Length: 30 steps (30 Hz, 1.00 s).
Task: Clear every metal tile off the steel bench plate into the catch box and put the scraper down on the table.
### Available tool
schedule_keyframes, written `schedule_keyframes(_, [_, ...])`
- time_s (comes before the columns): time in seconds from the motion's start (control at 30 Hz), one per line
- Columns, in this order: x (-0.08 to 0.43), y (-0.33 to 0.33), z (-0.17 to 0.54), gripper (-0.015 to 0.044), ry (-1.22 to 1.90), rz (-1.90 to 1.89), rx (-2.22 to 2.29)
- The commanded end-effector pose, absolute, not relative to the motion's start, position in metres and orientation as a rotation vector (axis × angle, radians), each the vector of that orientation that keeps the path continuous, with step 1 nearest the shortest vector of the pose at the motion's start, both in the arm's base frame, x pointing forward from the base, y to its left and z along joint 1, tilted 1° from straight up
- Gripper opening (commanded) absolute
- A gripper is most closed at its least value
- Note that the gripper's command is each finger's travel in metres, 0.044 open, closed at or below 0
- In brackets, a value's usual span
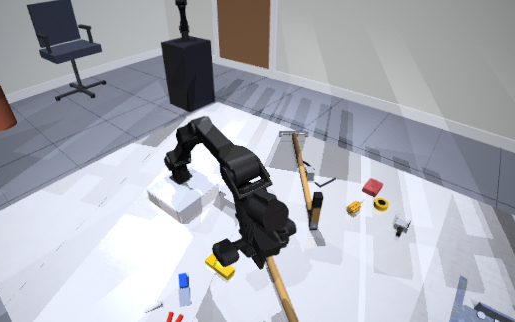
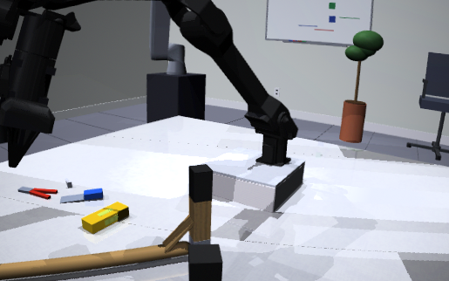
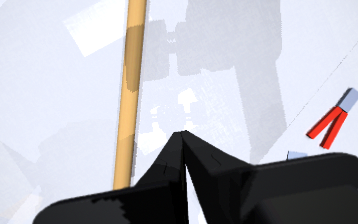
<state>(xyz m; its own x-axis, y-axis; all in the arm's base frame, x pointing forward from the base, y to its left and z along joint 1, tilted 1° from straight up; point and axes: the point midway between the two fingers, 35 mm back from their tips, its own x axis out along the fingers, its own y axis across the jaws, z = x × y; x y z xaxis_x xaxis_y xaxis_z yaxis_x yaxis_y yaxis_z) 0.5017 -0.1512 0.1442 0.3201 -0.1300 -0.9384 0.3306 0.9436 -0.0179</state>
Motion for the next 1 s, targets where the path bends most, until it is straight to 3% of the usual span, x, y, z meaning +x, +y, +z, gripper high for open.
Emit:
schedule_keyframes(0.0, [0.504,-0.152,0.126,0.0,1.232,-0.296,0.188])
schedule_keyframes(0.97, [0.51,-0.156,0.051,0.0,1.279,-0.281,0.18])
